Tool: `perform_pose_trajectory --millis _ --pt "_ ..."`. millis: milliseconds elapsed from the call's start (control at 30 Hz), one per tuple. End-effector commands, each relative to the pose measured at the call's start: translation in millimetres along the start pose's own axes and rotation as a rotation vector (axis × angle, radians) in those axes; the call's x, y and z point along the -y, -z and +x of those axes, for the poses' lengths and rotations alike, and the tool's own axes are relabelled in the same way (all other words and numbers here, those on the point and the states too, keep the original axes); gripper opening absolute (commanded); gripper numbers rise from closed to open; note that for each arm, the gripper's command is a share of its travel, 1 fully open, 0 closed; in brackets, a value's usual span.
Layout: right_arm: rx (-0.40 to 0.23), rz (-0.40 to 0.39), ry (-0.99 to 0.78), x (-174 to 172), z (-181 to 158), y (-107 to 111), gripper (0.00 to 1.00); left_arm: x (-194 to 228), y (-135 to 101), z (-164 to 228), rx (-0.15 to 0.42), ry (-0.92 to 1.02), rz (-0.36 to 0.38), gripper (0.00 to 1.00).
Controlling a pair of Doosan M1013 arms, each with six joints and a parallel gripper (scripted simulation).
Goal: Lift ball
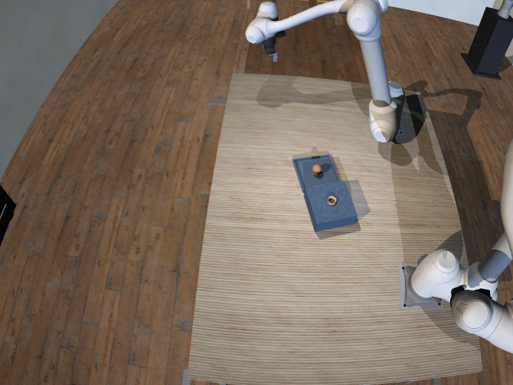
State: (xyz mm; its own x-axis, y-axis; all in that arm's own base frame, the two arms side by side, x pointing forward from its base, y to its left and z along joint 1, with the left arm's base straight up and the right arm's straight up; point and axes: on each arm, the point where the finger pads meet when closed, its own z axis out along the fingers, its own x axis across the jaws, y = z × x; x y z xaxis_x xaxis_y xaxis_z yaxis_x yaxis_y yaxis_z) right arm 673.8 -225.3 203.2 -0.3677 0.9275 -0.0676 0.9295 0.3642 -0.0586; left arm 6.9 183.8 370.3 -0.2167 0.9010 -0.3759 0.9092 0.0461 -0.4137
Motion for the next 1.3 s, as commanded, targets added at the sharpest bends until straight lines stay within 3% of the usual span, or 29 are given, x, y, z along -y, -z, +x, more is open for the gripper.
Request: perform_pose_trajectory --millis 0,267,533,600,1100,1167,1267 --pt "0.001 -0.001 0.000 -0.2 -0.2 0.9 1.00 0.1 0.4 0.0 -0.001 0.000 0.000 1.00" --pt "0.001 -0.001 0.000 -0.2 -0.2 0.9 1.00 -4.9 -1.5 10.0 0.021 0.067 -0.007 1.00" --pt "0.001 -0.001 0.000 -0.2 -0.2 0.9 1.00 -26.5 -18.9 65.0 0.140 0.410 -0.031 1.00" --pt "0.001 -0.001 0.000 -0.2 -0.2 0.9 1.00 -26.5 -18.9 65.0 0.140 0.410 -0.031 1.00" --pt "0.001 -0.001 0.000 -0.2 -0.2 0.9 1.00 -48.0 -95.6 179.8 0.419 1.101 -0.010 1.00" --pt "0.001 -0.001 0.000 -0.2 -0.2 0.9 1.00 -48.0 -95.6 179.8 0.419 1.101 -0.010 1.00" --pt "0.001 -0.001 0.000 -0.2 -0.2 0.9 1.00 -49.4 -114.9 198.9 0.474 1.222 0.005 1.00"
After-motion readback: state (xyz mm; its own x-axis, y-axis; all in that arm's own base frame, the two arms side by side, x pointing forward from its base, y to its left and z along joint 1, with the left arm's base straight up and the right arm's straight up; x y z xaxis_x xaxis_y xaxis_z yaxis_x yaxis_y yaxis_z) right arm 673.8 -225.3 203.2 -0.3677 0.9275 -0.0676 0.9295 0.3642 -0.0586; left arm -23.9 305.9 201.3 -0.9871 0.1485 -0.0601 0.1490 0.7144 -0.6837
